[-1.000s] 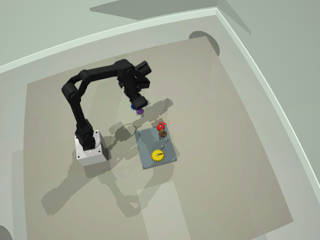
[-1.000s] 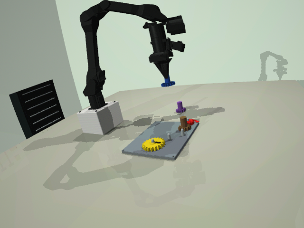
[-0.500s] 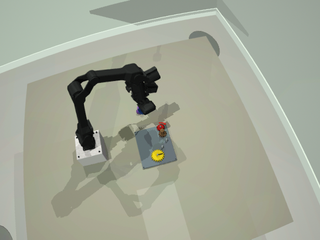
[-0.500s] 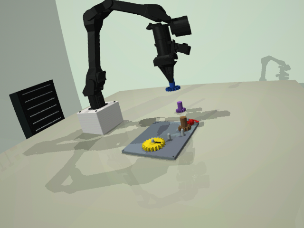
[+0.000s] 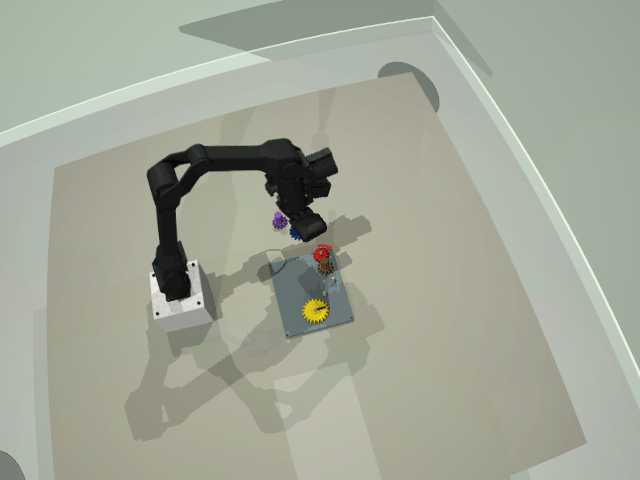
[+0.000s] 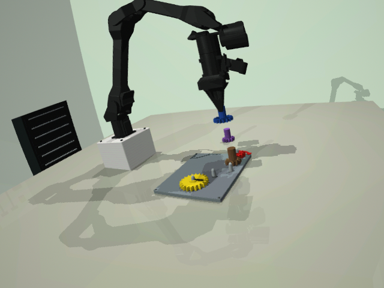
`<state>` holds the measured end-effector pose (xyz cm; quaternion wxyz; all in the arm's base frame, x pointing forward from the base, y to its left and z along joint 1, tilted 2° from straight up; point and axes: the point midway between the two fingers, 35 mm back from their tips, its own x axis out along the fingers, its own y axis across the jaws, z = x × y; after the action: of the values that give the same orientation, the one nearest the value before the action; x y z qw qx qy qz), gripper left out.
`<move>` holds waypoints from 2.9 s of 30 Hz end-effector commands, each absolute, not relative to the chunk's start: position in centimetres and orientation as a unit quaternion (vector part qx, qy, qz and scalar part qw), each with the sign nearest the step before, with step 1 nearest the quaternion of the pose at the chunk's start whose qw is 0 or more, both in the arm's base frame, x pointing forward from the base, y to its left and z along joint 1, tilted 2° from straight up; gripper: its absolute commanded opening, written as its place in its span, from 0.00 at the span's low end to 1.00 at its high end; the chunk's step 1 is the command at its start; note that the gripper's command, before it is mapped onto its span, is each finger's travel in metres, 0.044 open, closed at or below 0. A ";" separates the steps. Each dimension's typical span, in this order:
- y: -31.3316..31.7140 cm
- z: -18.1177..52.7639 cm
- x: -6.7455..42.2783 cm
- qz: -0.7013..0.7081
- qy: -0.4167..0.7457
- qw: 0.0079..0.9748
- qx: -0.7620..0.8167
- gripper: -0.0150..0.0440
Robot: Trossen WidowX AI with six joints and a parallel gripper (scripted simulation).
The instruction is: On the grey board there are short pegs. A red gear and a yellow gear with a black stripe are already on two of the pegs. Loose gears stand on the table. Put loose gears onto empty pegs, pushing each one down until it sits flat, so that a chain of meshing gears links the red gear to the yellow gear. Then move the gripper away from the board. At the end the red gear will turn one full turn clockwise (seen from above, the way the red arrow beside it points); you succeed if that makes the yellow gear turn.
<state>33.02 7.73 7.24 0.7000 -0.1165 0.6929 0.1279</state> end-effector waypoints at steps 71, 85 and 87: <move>-3.0 3.1 38.5 0.377 0.594 0.606 -0.371 0.25; -3.0 3.1 38.5 0.439 0.550 0.562 -0.435 0.25; -3.0 3.1 38.5 0.443 0.547 0.559 -0.438 0.25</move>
<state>38.47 -3.02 3.11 0.5633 -0.4325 0.5513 0.4377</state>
